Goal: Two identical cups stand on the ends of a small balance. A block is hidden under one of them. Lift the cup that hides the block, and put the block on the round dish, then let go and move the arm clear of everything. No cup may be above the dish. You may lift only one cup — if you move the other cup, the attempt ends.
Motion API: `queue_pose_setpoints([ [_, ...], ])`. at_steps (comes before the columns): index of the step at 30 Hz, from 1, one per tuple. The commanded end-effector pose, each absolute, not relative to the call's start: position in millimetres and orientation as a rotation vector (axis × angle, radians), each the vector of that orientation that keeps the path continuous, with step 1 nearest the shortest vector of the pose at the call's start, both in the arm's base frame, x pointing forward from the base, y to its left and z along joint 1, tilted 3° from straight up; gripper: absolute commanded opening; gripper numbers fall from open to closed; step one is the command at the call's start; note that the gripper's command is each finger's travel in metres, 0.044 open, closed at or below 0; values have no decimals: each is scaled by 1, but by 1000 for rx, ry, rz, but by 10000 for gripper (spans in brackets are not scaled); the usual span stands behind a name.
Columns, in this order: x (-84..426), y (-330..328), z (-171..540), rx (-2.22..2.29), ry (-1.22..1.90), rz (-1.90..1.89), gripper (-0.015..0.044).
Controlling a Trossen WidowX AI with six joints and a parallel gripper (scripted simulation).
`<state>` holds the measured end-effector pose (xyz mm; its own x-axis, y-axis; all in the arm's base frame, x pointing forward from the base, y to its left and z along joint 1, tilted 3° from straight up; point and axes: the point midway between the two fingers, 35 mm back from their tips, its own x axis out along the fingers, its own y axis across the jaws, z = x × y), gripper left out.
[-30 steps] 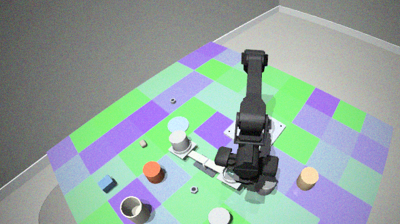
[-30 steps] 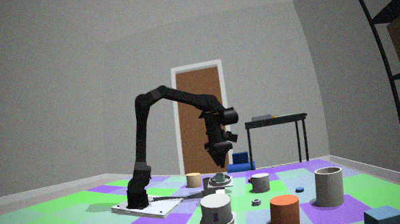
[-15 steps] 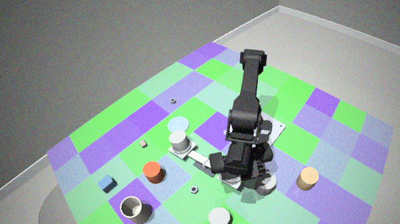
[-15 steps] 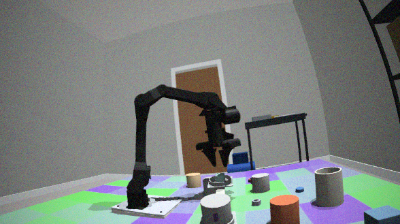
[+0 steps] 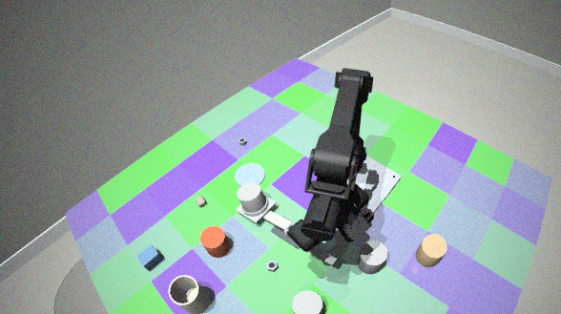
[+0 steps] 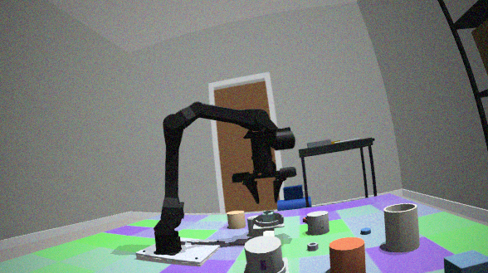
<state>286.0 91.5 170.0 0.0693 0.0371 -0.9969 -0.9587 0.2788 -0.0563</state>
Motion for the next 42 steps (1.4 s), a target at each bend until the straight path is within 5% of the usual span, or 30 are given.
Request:
queue_pose_setpoints([
  [1,286,88,172,-1056,1228,1022,260],
  [36,290,89,120,-1056,1228,1022,260],
  [42,290,89,120,-1056,1228,1022,142],
])
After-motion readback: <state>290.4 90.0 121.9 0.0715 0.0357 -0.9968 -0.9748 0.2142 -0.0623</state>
